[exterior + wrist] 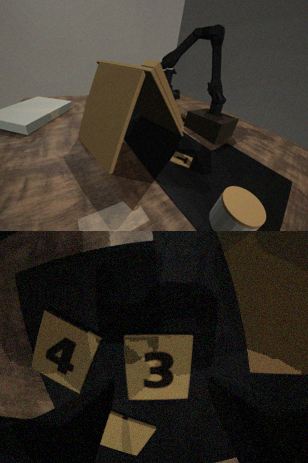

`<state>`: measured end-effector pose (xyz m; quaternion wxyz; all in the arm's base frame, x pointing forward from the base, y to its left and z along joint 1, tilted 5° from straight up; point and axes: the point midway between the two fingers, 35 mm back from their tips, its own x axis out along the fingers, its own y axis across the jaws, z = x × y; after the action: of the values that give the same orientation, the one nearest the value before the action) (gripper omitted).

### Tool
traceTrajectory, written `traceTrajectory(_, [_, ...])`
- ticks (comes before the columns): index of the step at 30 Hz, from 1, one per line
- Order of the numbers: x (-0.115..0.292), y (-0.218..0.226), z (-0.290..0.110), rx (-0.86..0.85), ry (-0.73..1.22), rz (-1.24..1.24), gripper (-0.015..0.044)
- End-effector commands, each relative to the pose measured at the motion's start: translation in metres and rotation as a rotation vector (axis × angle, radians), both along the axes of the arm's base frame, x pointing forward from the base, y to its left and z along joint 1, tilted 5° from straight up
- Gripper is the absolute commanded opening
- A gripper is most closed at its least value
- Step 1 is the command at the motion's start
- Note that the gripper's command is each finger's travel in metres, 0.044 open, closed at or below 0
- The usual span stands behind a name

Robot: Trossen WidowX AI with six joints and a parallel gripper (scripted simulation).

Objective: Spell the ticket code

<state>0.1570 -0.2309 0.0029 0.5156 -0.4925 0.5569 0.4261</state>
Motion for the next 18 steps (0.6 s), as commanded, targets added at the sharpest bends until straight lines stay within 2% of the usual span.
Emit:
traceTrajectory(1, [-0.0018, 0.0002, -0.0061, 0.001, 0.004, 0.001, 0.0340])
traceTrajectory(18, [-0.0016, -0.0002, -0.0099, 0.001, 0.004, 0.001, 0.0340])
